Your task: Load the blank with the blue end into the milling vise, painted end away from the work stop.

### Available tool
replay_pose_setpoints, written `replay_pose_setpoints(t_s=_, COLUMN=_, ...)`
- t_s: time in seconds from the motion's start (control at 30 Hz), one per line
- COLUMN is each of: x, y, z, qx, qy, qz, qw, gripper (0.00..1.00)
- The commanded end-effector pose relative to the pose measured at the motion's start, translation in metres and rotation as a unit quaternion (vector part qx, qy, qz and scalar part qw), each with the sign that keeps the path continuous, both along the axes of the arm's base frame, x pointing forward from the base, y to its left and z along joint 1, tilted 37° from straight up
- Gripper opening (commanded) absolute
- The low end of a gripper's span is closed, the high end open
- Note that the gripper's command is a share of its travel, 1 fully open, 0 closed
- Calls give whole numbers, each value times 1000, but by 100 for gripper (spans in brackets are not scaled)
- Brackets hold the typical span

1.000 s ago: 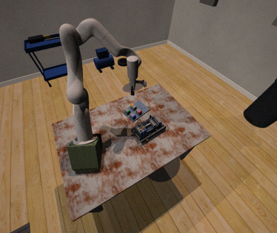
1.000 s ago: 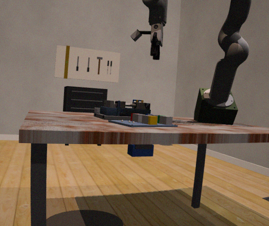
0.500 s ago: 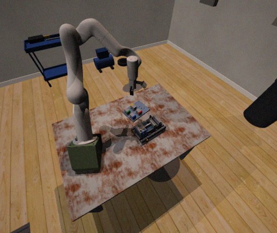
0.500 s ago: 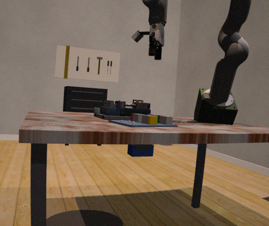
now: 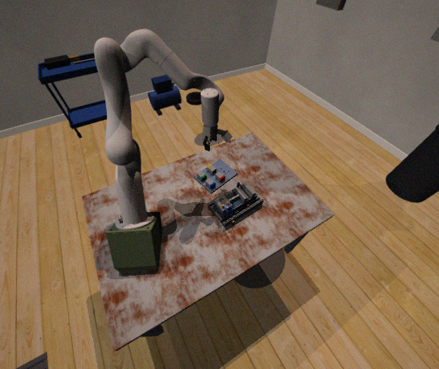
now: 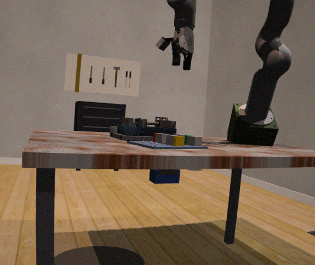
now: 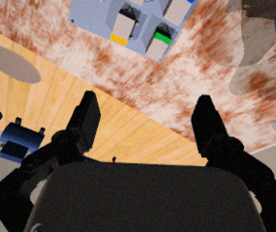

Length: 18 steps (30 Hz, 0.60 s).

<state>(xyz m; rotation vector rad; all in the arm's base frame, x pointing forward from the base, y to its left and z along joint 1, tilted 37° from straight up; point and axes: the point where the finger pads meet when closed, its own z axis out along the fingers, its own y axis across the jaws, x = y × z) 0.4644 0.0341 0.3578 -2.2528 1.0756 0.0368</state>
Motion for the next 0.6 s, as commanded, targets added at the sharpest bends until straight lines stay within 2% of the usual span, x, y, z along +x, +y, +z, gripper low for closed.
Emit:
replay_pose_setpoints(t_s=0.0, x=0, y=0, z=1, qx=12, qy=33, qz=-47, qw=998, gripper=100)
replay_pose_setpoints(t_s=0.3, x=0, y=0, z=1, qx=17, qy=42, qz=-61, qw=997, gripper=100)
replay_pose_setpoints(t_s=0.57, x=0, y=0, z=1, qx=37, qy=94, qz=-134, qw=986, gripper=100)
